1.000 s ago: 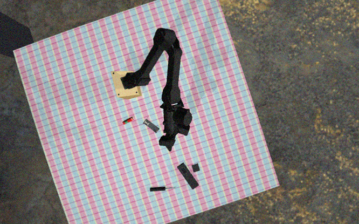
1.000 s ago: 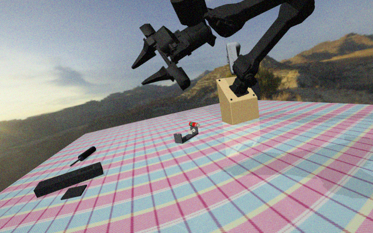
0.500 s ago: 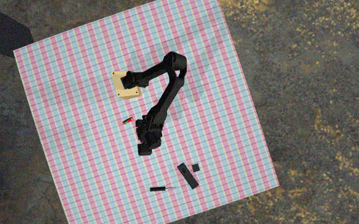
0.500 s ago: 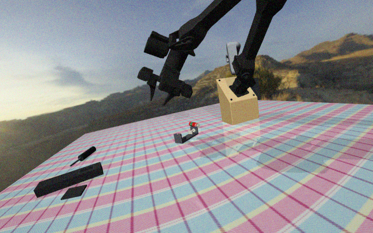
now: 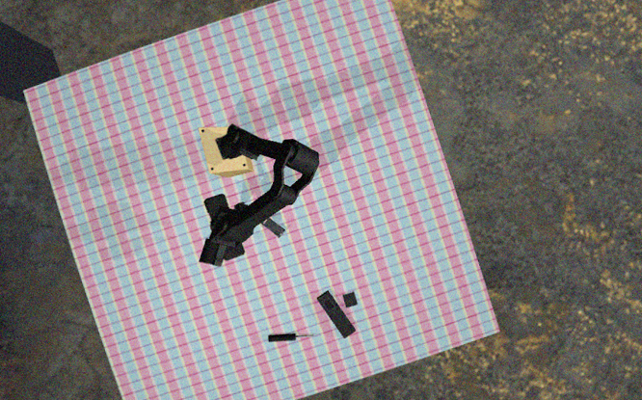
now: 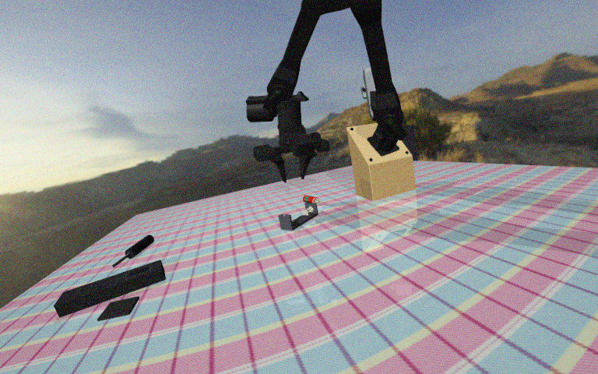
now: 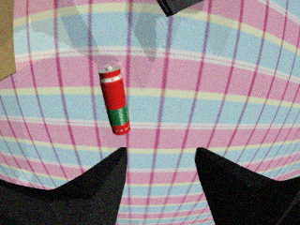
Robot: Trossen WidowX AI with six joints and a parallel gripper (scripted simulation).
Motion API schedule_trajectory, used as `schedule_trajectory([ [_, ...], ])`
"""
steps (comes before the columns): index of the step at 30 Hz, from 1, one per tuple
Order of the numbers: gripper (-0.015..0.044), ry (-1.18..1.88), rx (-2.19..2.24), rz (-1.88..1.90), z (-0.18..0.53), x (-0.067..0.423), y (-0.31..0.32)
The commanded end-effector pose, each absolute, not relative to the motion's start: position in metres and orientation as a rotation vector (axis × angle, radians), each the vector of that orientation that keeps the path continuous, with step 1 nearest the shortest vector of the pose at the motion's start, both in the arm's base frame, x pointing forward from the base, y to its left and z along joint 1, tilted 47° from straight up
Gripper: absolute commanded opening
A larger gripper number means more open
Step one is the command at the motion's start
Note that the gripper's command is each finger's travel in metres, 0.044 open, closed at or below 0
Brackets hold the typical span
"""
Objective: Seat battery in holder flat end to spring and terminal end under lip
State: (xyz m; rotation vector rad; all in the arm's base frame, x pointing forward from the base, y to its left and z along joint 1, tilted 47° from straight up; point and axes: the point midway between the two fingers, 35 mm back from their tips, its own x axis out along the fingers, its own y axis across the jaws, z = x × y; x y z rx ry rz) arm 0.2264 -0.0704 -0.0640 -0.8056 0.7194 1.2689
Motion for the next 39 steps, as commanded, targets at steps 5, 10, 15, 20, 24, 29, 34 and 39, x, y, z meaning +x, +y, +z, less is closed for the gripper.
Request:
schedule_trajectory([
  [5,0.0223,0.463,-0.73,1.414,-0.083,0.192,-0.057],
  [10,0.0223,0.463,-0.73,1.414,-0.083,0.192,-0.057],
  [15,0.0223,0.463,-0.731,1.414,-0.087,0.194,-0.053],
  [20,0.0223,0.464,-0.731,1.414,-0.092,0.195,-0.047],
  [24,0.0223,0.464,-0.731,1.413,-0.097,0.196,-0.043],
  [29,0.0223,0.463,-0.73,1.413,-0.102,0.197,-0.037],
  [34,0.0223,0.462,-0.73,1.414,-0.107,0.198,-0.031],
  [39,0.0223,0.461,-0.729,1.414,-0.112,0.198,-0.025],
])
